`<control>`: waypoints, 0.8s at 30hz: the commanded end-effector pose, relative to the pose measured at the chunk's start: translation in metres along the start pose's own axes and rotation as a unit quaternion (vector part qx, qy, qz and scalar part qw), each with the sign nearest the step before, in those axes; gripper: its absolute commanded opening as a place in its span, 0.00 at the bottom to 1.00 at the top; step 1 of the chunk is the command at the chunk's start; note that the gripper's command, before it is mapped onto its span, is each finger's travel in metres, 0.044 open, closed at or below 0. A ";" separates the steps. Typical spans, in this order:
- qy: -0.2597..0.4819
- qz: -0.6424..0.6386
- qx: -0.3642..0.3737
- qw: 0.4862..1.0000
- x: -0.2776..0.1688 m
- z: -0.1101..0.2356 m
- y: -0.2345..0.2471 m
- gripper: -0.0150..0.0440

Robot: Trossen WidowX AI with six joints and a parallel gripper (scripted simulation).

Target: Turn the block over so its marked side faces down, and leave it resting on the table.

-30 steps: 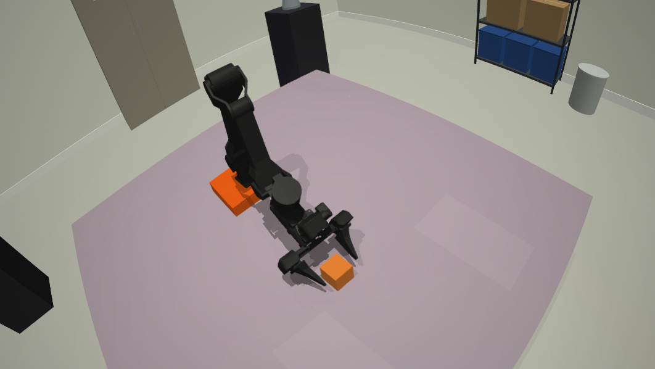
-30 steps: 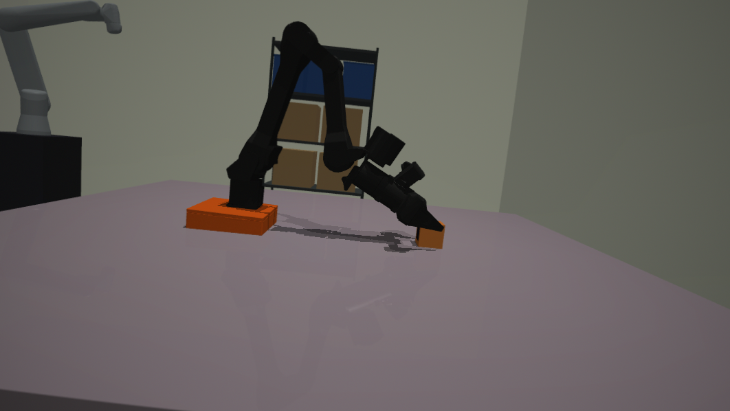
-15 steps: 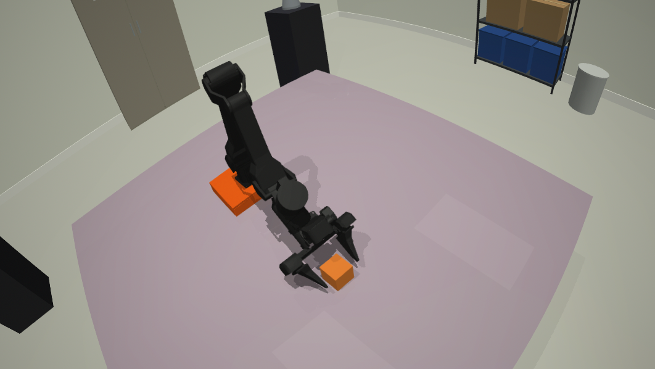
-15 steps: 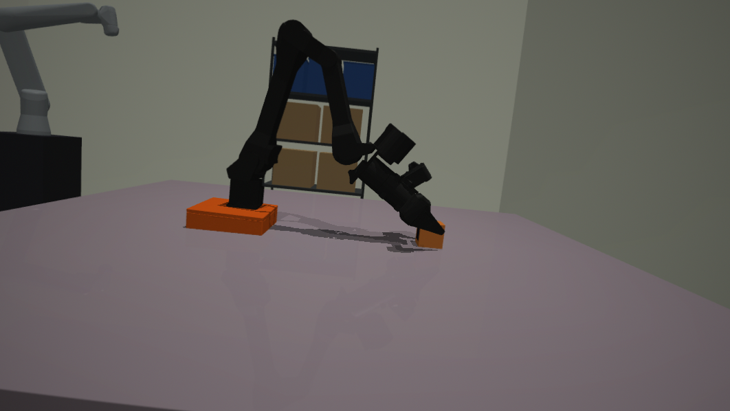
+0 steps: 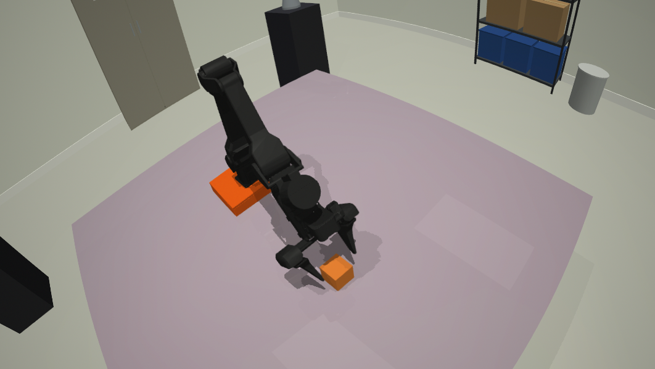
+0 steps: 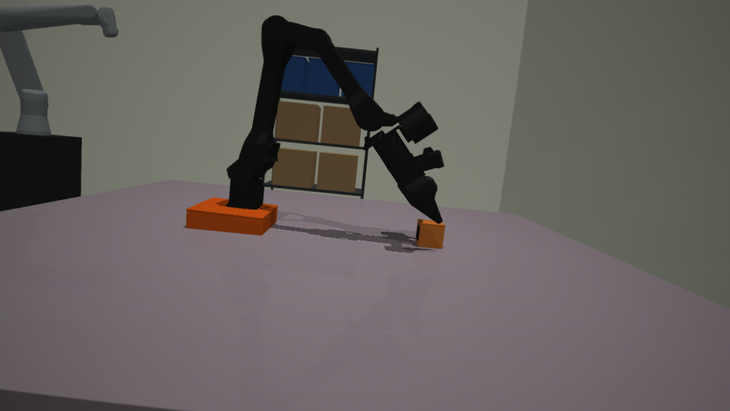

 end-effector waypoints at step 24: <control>0.255 0.003 -0.010 0.967 0.053 0.039 0.001 1.00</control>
Point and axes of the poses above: the point midway between the two fingers, 35 mm back from their tips, its own z axis back along the fingers, its own y axis across the jaws, x = y × z, the point moved 2 cm from there along z, back along the fingers, and after that the axes turned 1 degree about -z, right-handed, at the moved point
